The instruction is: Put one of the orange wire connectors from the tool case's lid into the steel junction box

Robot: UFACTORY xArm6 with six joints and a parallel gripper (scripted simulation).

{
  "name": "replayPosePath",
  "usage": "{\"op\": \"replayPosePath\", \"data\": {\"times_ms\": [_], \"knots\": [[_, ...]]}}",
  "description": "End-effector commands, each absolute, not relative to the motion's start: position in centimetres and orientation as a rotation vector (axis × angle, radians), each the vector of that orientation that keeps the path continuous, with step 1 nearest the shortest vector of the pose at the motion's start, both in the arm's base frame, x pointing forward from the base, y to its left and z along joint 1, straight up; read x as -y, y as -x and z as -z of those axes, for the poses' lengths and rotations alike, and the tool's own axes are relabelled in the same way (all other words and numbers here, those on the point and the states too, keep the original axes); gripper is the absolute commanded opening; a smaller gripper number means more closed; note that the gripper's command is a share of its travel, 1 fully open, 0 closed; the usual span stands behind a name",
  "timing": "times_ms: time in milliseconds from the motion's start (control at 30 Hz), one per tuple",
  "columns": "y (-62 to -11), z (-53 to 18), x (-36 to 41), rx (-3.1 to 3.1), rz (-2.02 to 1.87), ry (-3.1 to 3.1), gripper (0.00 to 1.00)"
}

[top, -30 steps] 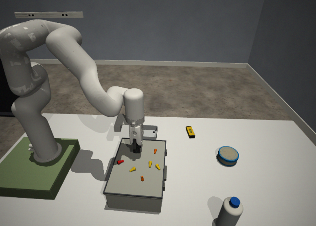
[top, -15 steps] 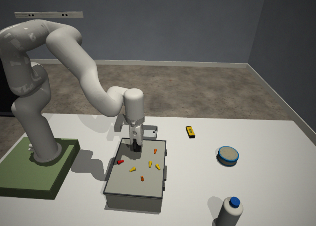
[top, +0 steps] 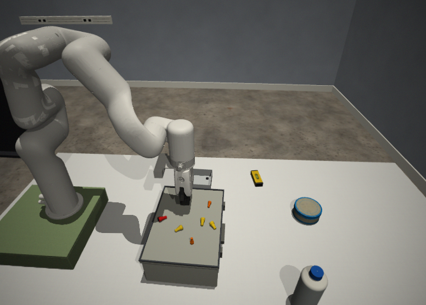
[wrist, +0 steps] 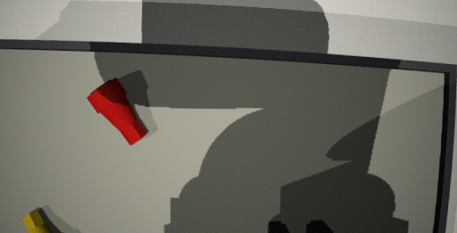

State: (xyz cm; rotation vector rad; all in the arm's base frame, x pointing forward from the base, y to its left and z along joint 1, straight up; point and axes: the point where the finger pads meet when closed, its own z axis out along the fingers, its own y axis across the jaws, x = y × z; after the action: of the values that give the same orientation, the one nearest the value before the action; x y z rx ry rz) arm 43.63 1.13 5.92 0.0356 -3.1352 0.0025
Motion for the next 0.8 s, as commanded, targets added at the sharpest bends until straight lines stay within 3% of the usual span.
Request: {"op": "replayPosePath", "data": {"times_ms": [0,767], "knots": [[-43.7,-6.0,-1.1,3.138,-0.002,-0.036,0.03],[-43.7,-7.1,-1.1,3.138,-0.002,-0.036,0.03]]}}
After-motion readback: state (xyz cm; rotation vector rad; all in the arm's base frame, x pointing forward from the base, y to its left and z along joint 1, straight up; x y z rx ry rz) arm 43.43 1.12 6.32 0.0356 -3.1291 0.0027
